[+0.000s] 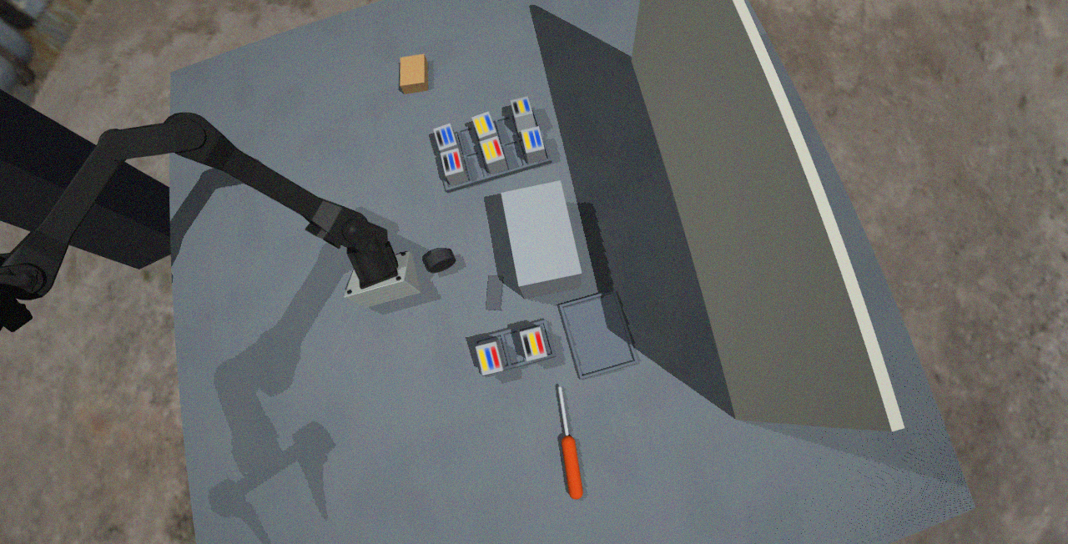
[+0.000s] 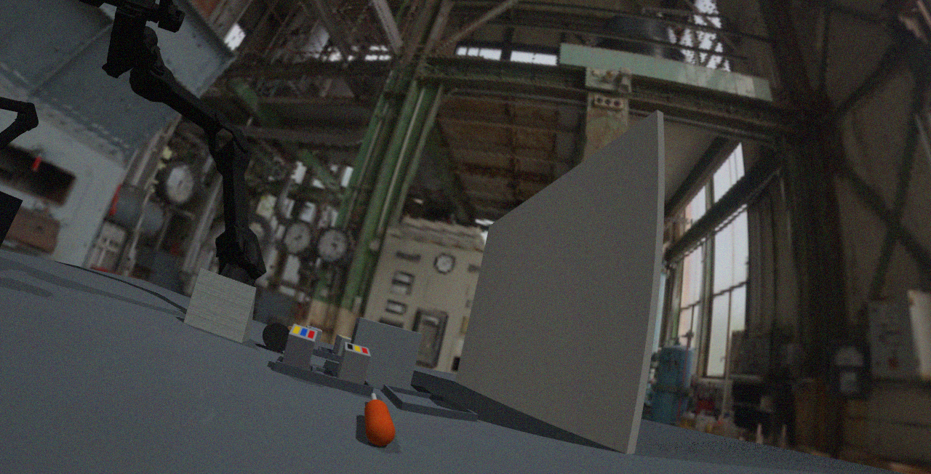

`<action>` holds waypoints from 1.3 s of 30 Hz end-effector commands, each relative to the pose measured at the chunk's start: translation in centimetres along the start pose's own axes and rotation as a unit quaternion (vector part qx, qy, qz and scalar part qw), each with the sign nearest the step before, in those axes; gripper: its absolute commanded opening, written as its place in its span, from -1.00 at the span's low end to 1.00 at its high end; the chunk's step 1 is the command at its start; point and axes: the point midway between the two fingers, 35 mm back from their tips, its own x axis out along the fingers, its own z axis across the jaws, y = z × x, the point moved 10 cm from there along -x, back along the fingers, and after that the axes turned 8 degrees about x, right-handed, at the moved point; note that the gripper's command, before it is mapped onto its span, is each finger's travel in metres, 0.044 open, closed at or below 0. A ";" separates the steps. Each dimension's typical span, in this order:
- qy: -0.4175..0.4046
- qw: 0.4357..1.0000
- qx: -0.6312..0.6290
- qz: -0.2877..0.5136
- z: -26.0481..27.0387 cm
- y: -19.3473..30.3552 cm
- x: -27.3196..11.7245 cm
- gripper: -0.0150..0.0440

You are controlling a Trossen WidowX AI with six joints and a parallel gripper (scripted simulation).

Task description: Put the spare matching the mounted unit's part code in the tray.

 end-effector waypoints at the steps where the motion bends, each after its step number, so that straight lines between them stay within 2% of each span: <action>1: 0.000 1.000 0.000 0.000 0.0 0.0 0.0 0.95; 7: -0.002 1.000 0.001 0.002 0.1 0.1 0.2 1.00; 16: -0.076 0.991 0.022 0.112 7.4 4.7 10.6 1.00; 22: -0.121 0.970 0.051 0.203 14.1 9.6 16.4 1.00; 29: -0.159 0.935 0.043 0.315 21.3 16.0 20.7 1.00; 34: -0.189 0.894 0.024 0.405 27.5 21.4 22.3 1.00; 39: -0.212 0.843 -0.004 0.495 33.9 26.9 22.3 1.00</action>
